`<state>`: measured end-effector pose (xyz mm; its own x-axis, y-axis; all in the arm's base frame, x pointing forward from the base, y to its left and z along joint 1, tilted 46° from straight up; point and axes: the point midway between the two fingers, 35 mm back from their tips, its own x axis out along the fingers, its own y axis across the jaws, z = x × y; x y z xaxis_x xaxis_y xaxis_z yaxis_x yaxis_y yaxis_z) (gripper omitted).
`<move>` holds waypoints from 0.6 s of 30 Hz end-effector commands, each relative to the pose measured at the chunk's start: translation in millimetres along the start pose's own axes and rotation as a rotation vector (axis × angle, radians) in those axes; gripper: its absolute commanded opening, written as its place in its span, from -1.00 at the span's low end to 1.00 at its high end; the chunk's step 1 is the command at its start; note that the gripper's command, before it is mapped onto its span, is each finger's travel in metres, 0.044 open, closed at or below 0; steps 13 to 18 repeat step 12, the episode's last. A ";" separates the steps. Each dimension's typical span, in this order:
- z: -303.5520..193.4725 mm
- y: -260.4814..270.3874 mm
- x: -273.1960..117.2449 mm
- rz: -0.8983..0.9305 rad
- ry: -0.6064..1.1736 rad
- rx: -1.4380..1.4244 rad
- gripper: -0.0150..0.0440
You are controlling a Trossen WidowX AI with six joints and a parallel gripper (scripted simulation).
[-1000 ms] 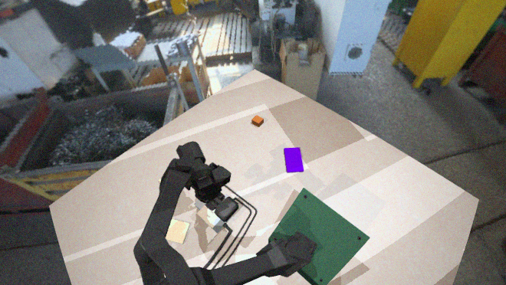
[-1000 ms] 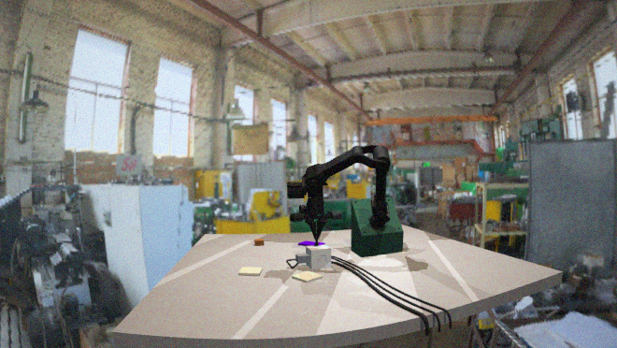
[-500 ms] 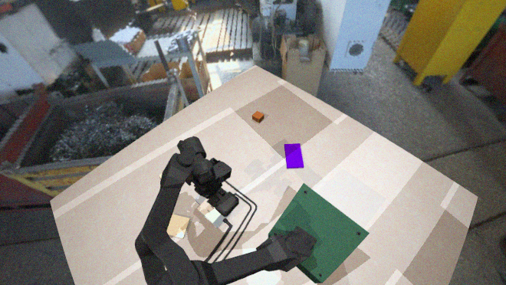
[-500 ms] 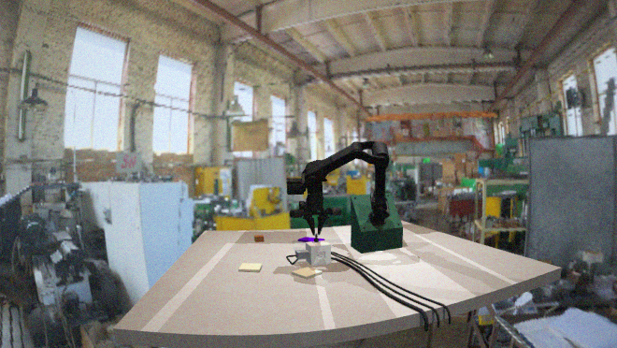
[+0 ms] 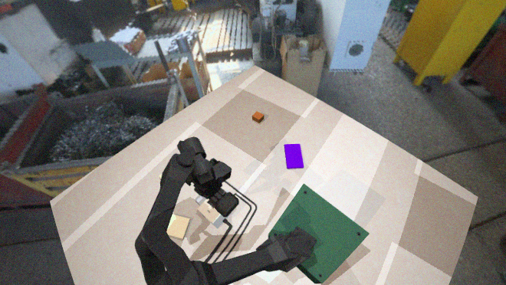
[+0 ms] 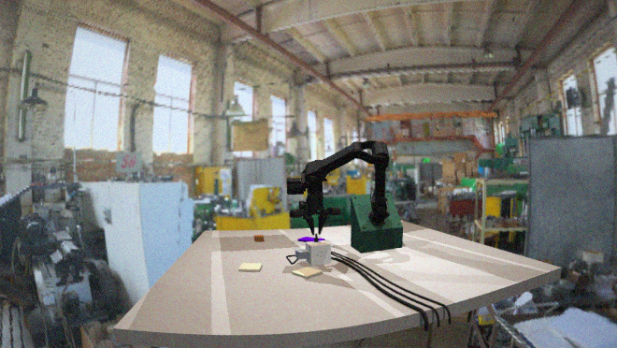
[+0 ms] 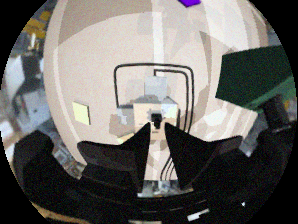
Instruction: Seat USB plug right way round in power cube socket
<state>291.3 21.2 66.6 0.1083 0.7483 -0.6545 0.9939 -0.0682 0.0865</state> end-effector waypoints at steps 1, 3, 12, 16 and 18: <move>-0.1 0.0 0.0 0.000 0.000 0.000 -0.17; -0.1 0.0 -2.0 0.000 0.000 0.000 -0.17; -0.5 0.1 -11.0 0.000 0.000 0.000 -0.17; -0.5 0.1 -11.0 0.000 0.000 0.000 -0.17; -0.5 0.1 -11.0 0.000 0.000 0.000 -0.17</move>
